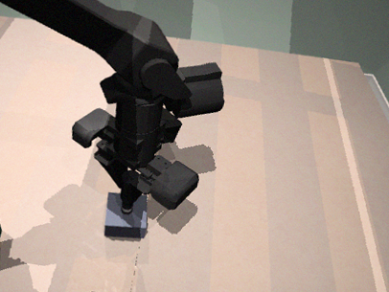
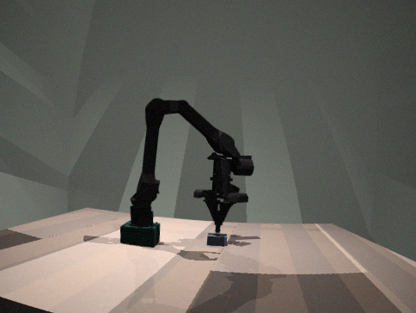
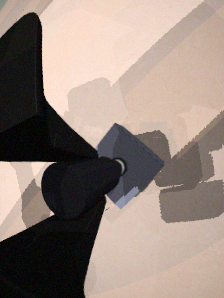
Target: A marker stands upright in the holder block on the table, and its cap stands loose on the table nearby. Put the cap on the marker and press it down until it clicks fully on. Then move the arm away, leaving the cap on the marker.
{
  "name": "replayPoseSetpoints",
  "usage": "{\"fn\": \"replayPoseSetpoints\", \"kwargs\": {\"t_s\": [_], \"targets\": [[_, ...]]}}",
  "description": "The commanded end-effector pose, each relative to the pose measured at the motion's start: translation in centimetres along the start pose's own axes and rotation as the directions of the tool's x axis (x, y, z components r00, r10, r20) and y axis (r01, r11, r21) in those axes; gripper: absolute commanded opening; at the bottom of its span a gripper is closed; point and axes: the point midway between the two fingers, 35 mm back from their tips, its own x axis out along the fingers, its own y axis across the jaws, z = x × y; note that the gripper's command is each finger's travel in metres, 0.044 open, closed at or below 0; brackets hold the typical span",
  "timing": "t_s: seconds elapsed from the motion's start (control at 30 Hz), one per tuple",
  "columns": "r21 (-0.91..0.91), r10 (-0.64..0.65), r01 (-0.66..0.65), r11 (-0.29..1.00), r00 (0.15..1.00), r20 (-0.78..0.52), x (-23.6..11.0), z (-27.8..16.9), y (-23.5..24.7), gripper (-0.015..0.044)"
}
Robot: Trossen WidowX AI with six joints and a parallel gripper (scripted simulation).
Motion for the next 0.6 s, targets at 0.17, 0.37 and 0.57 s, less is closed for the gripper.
{"fn": "replayPoseSetpoints", "kwargs": {"t_s": [0.17, 0.37, 0.57], "targets": [[0.005, 0.002, -0.002, 1.000, 1.000, -0.001, 1.6, 0.0, 0.0, 0.0000], [0.005, 0.002, -0.002, 1.000, 1.000, -0.001, 1.9, -0.1, 0.1, 0.0000], [0.000, 0.001, -0.001, 1.000, 1.000, -0.002, 1.8, -0.1, 0.1, 0.0079]]}}
